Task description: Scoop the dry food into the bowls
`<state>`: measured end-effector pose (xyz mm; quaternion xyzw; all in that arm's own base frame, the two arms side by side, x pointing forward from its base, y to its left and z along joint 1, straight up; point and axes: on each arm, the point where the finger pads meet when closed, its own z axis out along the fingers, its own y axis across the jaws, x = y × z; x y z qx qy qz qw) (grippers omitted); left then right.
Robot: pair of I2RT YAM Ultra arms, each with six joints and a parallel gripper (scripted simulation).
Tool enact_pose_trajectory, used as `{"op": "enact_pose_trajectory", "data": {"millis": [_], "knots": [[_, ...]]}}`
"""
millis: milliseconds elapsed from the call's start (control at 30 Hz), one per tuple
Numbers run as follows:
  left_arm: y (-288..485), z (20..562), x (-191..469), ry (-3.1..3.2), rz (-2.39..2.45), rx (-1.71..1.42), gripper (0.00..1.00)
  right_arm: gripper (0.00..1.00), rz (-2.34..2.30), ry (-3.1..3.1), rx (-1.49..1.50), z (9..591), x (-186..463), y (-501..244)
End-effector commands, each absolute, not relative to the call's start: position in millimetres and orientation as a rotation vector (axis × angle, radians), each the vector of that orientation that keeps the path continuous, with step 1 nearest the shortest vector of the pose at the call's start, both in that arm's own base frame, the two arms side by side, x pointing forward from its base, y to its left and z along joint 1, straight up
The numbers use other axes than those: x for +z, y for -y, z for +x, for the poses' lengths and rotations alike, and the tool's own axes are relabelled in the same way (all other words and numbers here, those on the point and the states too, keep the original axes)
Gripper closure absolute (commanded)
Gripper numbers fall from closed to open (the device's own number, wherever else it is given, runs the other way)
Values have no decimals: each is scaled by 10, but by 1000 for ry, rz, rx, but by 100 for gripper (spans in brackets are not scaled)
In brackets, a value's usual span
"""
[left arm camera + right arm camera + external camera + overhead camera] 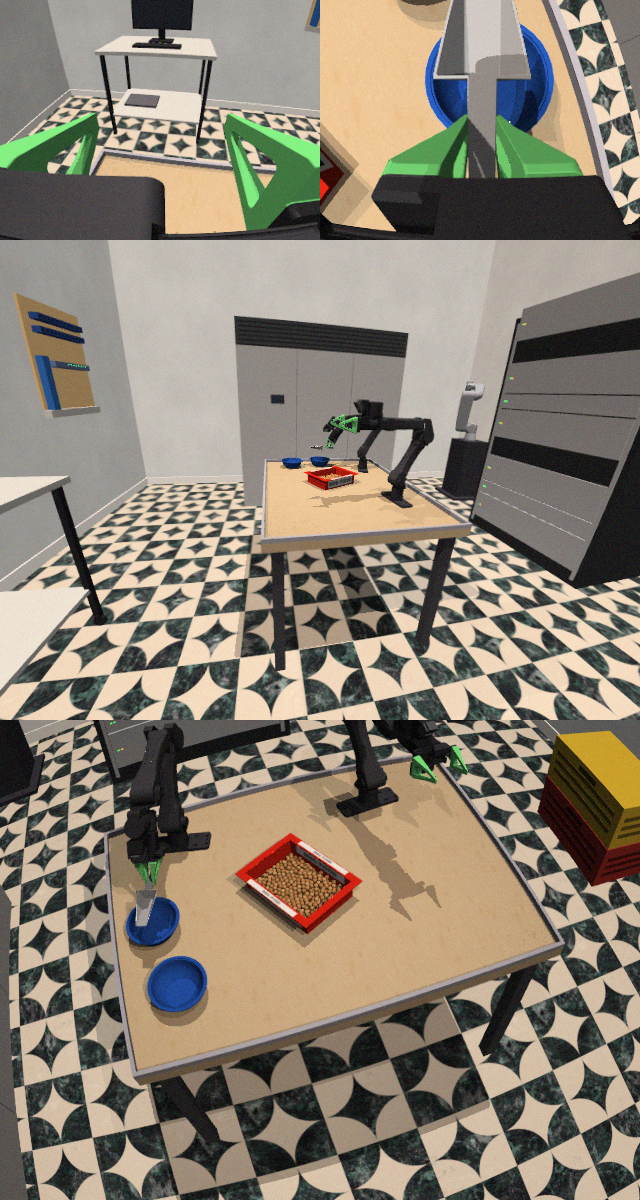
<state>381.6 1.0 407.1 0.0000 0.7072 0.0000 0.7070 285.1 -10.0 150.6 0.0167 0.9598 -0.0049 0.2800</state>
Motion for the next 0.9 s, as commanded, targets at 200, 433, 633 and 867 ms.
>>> {"op": "enact_pose_trajectory", "data": {"millis": [200, 433, 633, 867], "knots": [[-10, 3777, 4190, -1542, 0, 0, 0, 100, 44, -2530, -14, 2911, 1628, 102], [-10, 3777, 4190, -1542, 0, 0, 0, 100, -27, -2608, 23, 2873, 1551, -166], [-10, 3777, 4190, -1542, 0, 0, 0, 100, -123, -2635, 57, 2844, 1581, -452], [-10, 3777, 4190, -1542, 0, 0, 0, 100, -269, -2672, 98, 2741, 1606, -854]]}}
